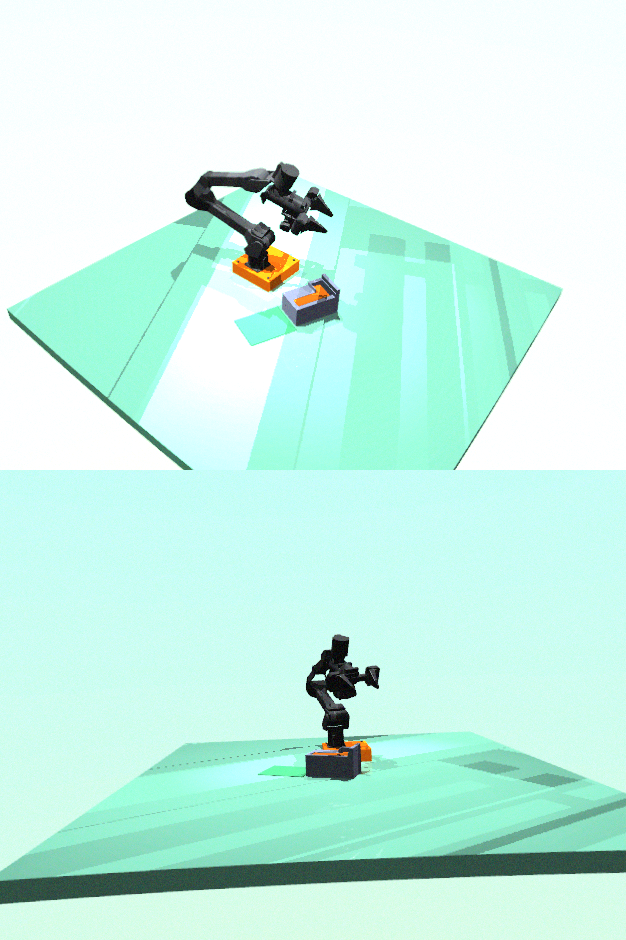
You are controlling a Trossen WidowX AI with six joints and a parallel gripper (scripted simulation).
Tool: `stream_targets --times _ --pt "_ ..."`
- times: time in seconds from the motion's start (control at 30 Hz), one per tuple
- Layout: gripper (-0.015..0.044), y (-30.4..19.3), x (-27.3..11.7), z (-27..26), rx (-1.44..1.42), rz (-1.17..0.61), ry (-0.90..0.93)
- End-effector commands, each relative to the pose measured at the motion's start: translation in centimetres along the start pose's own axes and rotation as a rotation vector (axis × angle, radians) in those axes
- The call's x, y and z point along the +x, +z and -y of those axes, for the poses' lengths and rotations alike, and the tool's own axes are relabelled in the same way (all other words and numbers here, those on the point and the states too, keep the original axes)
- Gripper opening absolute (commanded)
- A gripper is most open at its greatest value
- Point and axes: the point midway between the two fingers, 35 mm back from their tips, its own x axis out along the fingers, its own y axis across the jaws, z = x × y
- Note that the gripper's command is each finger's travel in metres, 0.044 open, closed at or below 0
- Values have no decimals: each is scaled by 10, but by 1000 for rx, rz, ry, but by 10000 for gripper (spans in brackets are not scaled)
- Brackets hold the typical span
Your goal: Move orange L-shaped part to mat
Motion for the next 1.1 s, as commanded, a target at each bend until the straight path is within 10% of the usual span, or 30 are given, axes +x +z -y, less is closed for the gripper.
stream_targets --times 0.0,0.27,1.07 --pt "374 0 0 0 17 5 1" --pt "180 2 15 -13 642 157 107" --pt "180 27 71 -62 2527 37 1207"
